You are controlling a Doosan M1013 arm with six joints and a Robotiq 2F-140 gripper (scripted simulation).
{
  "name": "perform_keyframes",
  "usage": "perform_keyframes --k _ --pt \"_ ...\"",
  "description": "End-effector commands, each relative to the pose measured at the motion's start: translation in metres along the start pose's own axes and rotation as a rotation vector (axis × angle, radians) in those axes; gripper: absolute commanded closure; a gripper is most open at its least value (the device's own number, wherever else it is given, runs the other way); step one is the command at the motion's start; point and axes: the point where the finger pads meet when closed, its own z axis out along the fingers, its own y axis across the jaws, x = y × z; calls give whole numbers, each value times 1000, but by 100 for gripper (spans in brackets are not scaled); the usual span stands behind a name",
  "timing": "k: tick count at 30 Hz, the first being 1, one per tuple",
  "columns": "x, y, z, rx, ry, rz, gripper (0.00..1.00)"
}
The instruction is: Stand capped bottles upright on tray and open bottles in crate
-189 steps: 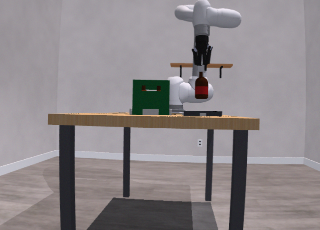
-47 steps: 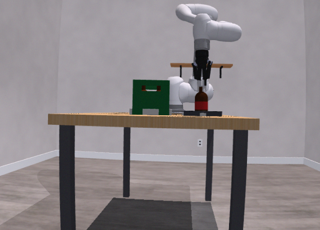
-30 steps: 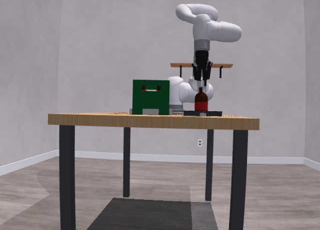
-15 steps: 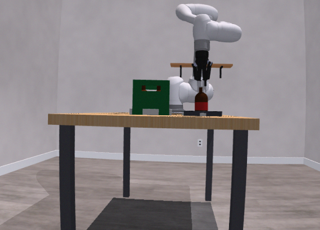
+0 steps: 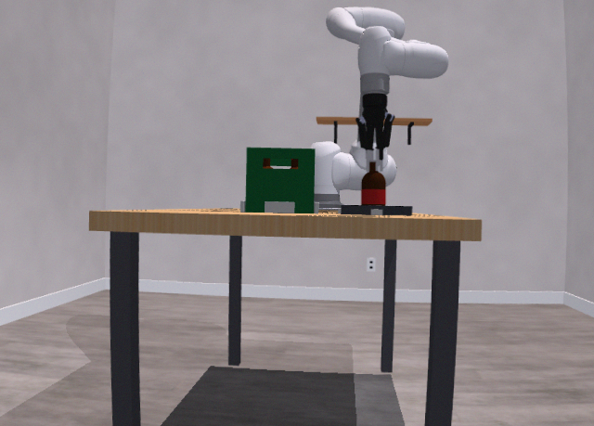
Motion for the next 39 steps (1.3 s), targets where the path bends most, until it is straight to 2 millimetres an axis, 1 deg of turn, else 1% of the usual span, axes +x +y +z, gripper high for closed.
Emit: perform_keyframes --k 1,15,17,18,34,35,39 --pt "0 0 0 0 0 0 100" --pt "-1 -3 4 5 -3 3 100" --pt "-1 -3 4 5 -3 3 100" --pt "0 -1 1 1 0 0 100" --pt "-3 -3 4 5 -3 3 100" --pt "0 -1 1 0 0 2 0" --pt "0 -1 1 0 0 2 0"
